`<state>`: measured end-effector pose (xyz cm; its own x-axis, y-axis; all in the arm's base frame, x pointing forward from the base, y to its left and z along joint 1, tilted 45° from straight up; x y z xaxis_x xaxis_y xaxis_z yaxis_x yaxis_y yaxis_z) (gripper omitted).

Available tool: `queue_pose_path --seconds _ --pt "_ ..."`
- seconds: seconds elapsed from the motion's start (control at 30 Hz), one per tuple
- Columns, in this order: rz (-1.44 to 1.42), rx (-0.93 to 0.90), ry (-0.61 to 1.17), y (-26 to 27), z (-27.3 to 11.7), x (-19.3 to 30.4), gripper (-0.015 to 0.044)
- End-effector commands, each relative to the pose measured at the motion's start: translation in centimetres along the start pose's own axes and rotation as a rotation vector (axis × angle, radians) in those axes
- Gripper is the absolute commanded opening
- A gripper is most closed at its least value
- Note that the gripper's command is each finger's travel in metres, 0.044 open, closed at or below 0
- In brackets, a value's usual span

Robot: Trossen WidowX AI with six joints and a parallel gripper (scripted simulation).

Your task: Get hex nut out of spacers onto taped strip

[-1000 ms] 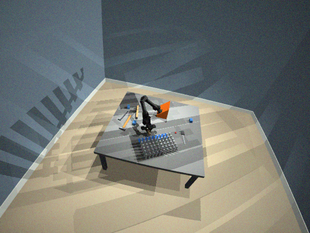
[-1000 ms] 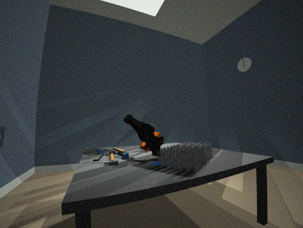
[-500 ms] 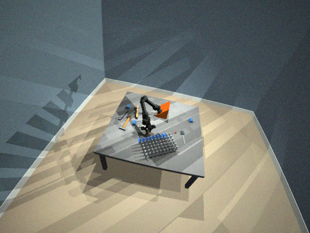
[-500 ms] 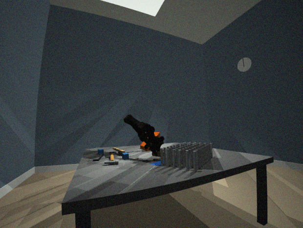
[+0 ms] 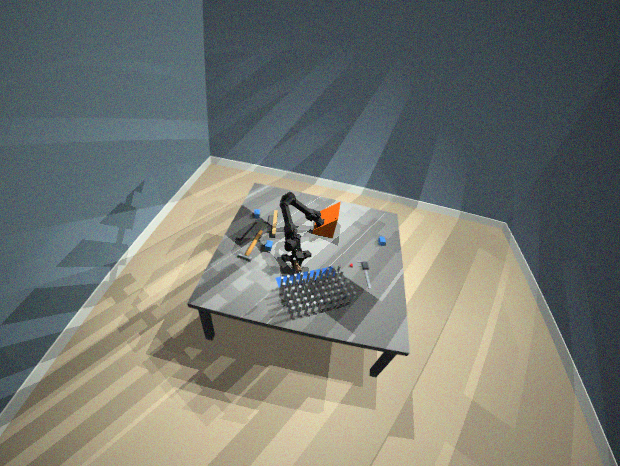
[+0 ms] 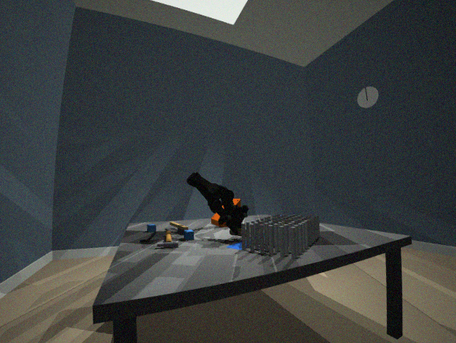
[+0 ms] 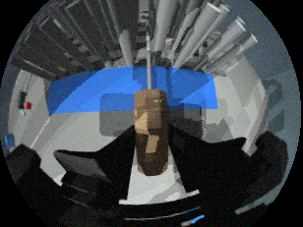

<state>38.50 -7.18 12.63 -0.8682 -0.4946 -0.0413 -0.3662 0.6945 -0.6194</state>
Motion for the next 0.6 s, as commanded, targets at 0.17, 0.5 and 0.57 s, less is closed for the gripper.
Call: queue_pose_path --seconds 0.17,0.5,0.57 --pt "0.001 0.002 0.000 -0.03 0.22 -0.62 0.0000" --pt "0.002 0.003 0.000 -0.05 0.47 -1.17 0.0000" --pt "0.002 0.003 0.000 -0.05 0.52 -1.29 0.0000"
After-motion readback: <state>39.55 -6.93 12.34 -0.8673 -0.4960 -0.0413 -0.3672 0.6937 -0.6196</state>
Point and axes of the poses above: the point midway between the two fingers, 35 mm back from their tips, its own z axis out along the fingers, its own y axis across the jaws, x = y × z, the point moved 8 cm from there along -z, back along the fingers, and after that the axes turned 5 degrees about z, right-handed, at the moved point
